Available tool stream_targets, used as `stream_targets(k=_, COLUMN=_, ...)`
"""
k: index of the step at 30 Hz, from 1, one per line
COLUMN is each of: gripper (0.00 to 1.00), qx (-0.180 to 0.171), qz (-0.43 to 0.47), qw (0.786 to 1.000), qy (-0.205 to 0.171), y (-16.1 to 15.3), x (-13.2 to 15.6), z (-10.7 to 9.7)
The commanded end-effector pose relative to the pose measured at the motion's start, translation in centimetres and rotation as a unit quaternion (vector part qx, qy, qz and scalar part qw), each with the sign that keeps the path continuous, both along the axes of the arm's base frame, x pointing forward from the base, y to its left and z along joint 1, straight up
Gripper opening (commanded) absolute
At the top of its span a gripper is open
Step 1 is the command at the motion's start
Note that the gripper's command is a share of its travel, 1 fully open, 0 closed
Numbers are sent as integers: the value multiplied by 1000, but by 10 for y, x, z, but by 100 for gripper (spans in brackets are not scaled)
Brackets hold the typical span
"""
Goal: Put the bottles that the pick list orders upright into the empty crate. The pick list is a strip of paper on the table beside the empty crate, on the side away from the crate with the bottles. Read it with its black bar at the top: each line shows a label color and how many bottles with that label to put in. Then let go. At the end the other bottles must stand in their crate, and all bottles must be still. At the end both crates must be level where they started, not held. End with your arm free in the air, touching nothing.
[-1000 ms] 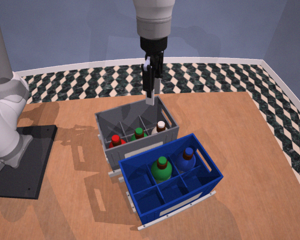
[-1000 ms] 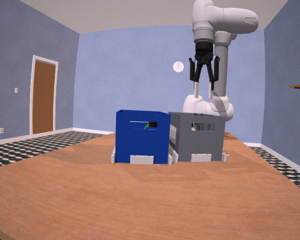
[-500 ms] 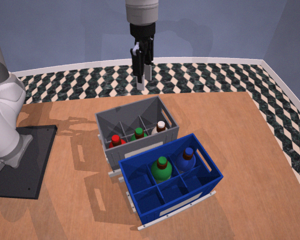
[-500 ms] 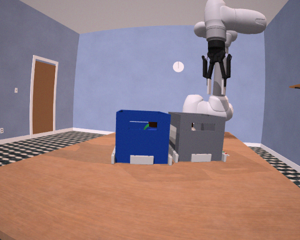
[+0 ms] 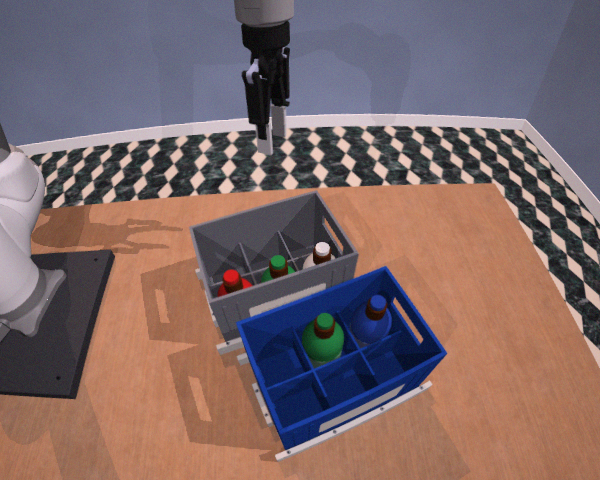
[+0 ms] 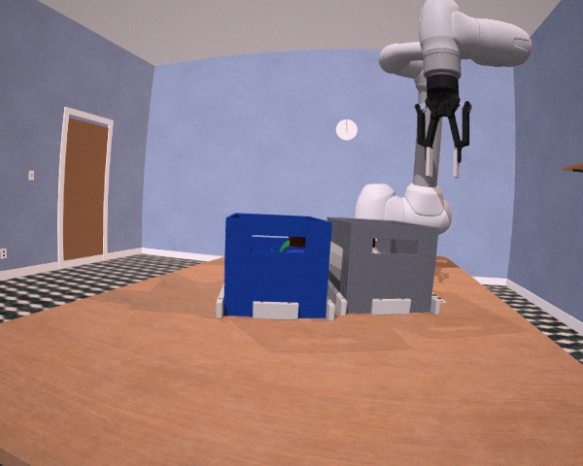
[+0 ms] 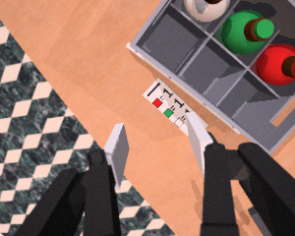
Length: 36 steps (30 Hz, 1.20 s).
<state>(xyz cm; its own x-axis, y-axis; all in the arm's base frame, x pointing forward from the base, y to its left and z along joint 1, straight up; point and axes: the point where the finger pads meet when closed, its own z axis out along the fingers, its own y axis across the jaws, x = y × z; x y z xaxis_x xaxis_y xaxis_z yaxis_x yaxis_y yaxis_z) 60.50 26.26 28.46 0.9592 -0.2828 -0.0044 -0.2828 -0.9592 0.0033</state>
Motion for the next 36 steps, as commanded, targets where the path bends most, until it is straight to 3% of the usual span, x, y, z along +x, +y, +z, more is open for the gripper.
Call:
stream_targets(k=1, gripper=38, qx=0, qz=0, qw=1000, qy=0, y=15, x=-11, z=6)
stream_targets(k=36, gripper=38, qx=0, qz=0, qw=1000, qy=0, y=134, x=-97, z=56)
